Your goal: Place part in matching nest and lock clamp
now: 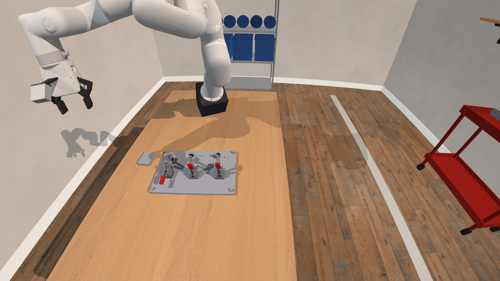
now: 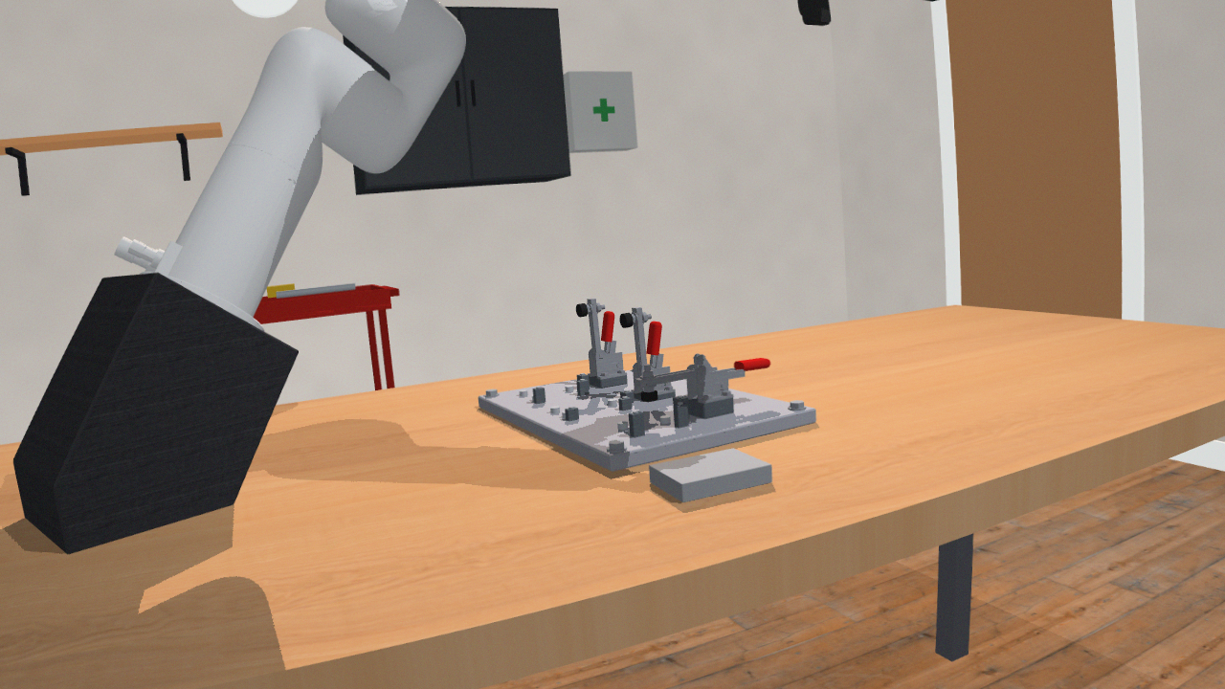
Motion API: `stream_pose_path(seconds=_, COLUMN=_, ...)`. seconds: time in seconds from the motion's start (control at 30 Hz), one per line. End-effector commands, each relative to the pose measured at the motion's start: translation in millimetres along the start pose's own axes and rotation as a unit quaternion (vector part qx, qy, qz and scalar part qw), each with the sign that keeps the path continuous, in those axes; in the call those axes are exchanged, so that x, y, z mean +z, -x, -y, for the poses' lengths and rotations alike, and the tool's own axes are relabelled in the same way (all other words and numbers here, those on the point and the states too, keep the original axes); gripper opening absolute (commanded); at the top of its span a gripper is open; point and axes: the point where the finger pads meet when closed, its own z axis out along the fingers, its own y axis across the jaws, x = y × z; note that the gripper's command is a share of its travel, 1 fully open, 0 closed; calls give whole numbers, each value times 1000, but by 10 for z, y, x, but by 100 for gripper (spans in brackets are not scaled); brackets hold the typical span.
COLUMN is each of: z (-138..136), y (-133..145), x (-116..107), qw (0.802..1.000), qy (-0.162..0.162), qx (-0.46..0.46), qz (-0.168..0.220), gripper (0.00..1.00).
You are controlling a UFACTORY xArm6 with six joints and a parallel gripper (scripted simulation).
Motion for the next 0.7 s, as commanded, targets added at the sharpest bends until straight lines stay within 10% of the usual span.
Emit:
stream_pose_path(seconds=0.0, z=-6, y=-6, x=-17, qw=1000, qy=2, qx=-1, qz=0, gripper=100)
stream_pose_path(seconds=0.67, z=53, y=-65, x=13, qw=1000, qy=1, qx=2, qz=3, gripper=100)
